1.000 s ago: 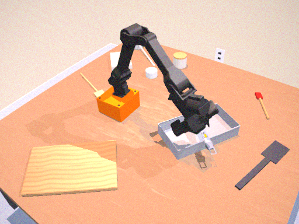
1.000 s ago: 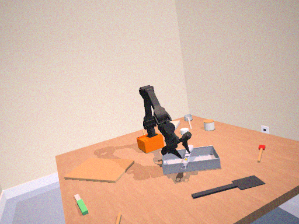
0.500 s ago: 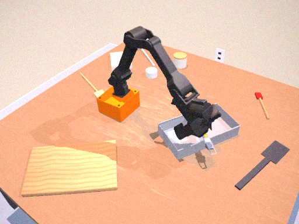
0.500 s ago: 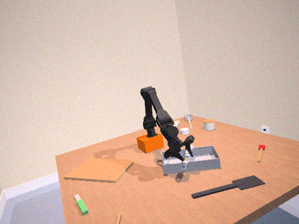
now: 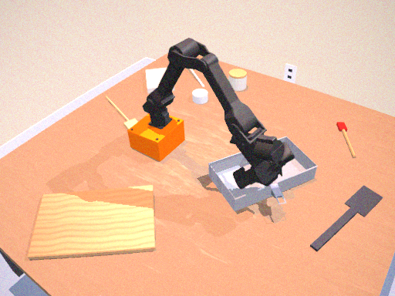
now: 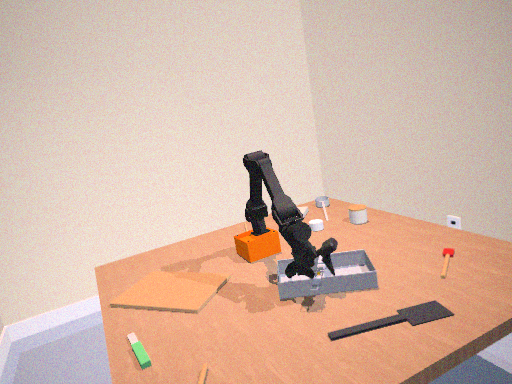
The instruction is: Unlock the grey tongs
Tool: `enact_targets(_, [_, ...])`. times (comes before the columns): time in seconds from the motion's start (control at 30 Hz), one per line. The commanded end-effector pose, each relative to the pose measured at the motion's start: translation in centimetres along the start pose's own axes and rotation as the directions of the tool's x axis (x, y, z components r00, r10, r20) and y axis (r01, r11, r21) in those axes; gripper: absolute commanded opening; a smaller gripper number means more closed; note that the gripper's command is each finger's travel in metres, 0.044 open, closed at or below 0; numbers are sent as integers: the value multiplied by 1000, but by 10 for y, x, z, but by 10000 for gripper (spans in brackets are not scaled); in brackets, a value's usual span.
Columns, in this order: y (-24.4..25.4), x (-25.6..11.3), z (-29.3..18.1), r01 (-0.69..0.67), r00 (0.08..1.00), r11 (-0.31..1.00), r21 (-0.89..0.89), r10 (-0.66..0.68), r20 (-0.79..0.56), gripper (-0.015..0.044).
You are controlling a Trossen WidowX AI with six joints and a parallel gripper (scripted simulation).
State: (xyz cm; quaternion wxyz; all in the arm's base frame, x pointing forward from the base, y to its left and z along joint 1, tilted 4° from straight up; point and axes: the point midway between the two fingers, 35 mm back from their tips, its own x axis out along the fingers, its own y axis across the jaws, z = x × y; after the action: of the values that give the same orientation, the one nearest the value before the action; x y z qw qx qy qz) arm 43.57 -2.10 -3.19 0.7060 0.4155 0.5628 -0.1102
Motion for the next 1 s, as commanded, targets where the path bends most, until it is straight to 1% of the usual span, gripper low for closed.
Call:
enact_targets(0.0, [-2,5,-1,7,1000,1000,3,-7,-1,260])
enact_targets(0.2, [0,1,0,0,1000,1000,0,0,-1,103])
enact_targets(0.5, [0,1,0,0,1000,1000,0,0,-1,43])
enact_targets(0.67, [0,1,0,0,1000,1000,0,0,-1,-89])
enact_targets(0.73, [5,-6,0,1,1000,1000,0,-1,-1,-141])
enact_targets(0.83, [20,-30,2,3,1000,1000,2,-3,-1,-150])
enact_targets(0.9, [33,-54,1,5,1000,1000,3,-5,-1,-150])
enact_targets(0.97, [39,-65,0,7,1000,1000,3,-7,-1,-150])
